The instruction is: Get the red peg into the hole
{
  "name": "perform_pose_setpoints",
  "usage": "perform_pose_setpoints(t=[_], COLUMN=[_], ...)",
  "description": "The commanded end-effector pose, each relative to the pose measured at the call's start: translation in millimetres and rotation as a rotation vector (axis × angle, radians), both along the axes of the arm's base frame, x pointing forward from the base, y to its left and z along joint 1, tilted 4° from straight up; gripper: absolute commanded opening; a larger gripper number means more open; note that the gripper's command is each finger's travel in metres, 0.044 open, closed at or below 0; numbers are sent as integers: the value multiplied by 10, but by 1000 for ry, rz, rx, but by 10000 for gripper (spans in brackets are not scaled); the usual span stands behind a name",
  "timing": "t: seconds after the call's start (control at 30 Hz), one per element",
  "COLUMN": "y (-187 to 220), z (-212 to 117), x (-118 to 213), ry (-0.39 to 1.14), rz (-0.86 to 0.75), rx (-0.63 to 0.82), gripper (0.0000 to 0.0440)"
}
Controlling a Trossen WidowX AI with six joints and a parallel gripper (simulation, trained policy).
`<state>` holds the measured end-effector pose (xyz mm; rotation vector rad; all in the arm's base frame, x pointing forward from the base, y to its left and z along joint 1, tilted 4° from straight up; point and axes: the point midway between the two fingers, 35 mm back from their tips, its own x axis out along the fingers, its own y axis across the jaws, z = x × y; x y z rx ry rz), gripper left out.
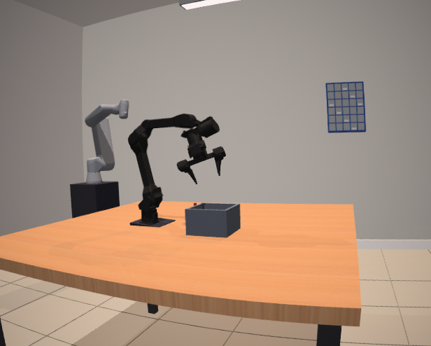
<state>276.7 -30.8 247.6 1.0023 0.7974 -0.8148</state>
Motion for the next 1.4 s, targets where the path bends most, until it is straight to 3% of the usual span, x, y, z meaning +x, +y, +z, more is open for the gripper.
perform_pose_setpoints(t=[0.0,0.53,1.2,1.3,1.37], y=[265,1051,1487,1501,1499], z=[-136,-800,-1696,-1796,-1848], x=[-193,-865,-974,-984,-1001], ry=[69,342,347,347,355], rz=[42,125,223,214,204], rx=[48,158,211,222,230], gripper=[440,440,437,422,381])
